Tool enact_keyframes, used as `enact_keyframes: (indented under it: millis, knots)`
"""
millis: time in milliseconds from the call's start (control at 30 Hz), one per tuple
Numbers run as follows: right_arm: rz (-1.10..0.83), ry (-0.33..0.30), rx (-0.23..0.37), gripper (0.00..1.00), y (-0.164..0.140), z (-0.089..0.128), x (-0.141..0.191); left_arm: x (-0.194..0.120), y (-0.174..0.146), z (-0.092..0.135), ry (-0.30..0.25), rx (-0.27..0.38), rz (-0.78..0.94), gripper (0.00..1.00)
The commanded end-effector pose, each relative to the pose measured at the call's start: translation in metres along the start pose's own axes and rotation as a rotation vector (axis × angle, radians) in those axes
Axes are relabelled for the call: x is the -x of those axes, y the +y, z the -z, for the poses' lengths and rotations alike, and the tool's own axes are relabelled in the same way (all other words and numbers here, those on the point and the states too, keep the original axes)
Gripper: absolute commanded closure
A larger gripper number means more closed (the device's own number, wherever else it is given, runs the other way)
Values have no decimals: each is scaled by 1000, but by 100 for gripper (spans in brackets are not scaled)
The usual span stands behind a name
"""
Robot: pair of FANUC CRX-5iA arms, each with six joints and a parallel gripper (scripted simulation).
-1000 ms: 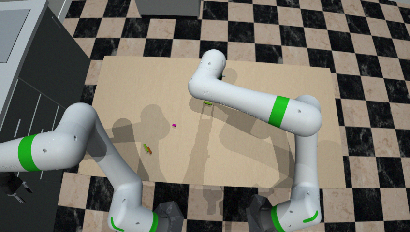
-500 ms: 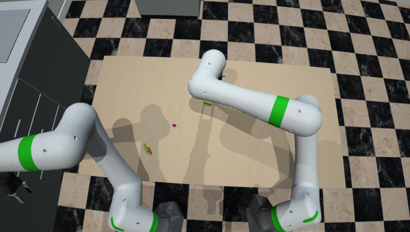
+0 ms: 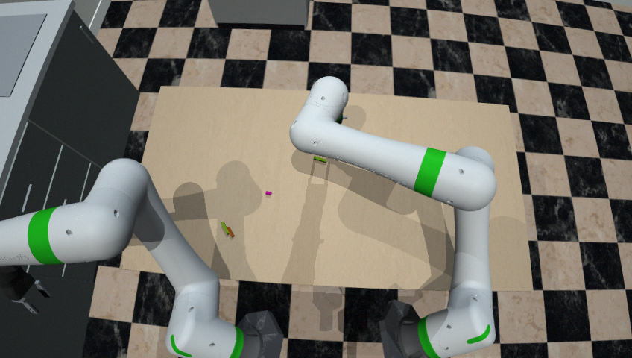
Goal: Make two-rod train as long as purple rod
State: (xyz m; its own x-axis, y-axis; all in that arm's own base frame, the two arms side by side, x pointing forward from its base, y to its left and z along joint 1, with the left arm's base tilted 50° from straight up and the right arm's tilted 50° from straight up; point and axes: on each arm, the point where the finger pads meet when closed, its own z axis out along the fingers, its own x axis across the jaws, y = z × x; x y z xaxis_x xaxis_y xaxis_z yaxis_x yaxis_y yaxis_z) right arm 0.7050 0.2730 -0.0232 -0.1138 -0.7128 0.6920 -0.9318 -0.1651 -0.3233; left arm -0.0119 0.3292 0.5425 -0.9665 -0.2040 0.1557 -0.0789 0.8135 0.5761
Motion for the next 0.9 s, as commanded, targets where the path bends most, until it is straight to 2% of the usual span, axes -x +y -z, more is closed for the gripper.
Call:
enact_keyframes:
  millis: [0, 867]
  knots:
    - [0, -1, -2, 0, -1, 1, 0, 0, 0, 1, 0, 1, 0, 0]
    - [-28, -1, -2, 0, -3, 2, 2, 0, 0, 1, 0, 1, 0, 0]
